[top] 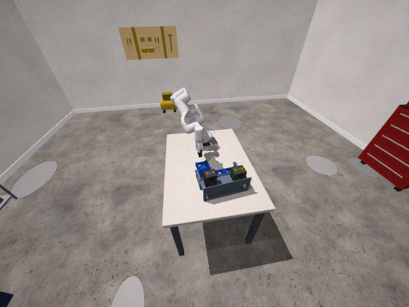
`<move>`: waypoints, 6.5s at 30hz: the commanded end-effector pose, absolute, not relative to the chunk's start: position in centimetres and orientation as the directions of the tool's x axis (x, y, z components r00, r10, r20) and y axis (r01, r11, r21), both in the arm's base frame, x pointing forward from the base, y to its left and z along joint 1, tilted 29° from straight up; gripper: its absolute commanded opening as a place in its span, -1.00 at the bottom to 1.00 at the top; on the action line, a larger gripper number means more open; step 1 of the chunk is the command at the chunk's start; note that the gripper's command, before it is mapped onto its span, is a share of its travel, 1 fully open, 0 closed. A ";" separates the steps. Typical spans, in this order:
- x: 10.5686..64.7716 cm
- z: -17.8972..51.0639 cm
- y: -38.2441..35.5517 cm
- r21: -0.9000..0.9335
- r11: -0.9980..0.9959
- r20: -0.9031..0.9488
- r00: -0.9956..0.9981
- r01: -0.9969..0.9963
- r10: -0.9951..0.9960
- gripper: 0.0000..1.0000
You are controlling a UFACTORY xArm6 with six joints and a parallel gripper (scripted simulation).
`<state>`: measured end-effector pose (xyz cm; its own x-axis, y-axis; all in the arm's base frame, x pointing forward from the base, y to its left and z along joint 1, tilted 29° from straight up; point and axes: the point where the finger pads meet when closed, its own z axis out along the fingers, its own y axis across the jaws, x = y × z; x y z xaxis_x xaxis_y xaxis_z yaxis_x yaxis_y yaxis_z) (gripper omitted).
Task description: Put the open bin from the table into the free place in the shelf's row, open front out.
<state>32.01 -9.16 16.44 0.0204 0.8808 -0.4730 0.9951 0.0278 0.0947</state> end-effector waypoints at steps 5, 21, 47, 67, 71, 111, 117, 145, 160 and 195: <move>32.2 16.6 -9.1 0.098 0.028 -0.473 0.021 0.995 0.881 -0.35; 32.6 16.7 -9.1 0.098 0.028 -0.473 0.021 0.995 0.881 -0.35; 32.9 16.8 -9.0 0.098 0.028 -0.473 0.021 0.995 0.881 1.00; 33.2 12.0 -11.6 0.238 0.104 -0.473 0.021 0.966 0.881 1.00; 33.2 12.0 -11.6 0.238 0.104 -0.473 0.021 0.966 0.881 1.00; 33.2 10.6 -12.4 0.237 0.104 -0.473 0.021 0.966 0.881 1.00; 33.2 10.6 -12.4 0.237 0.104 -0.473 0.021 0.966 0.881 1.00; 33.5 10.0 -12.7 0.237 0.104 -0.473 0.021 0.966 0.881 1.00; 33.7 9.5 -13.0 0.237 0.104 -0.473 0.021 0.966 0.881 1.00; 33.8 8.9 -13.3 0.237 0.104 -0.473 0.021 0.966 0.881 1.00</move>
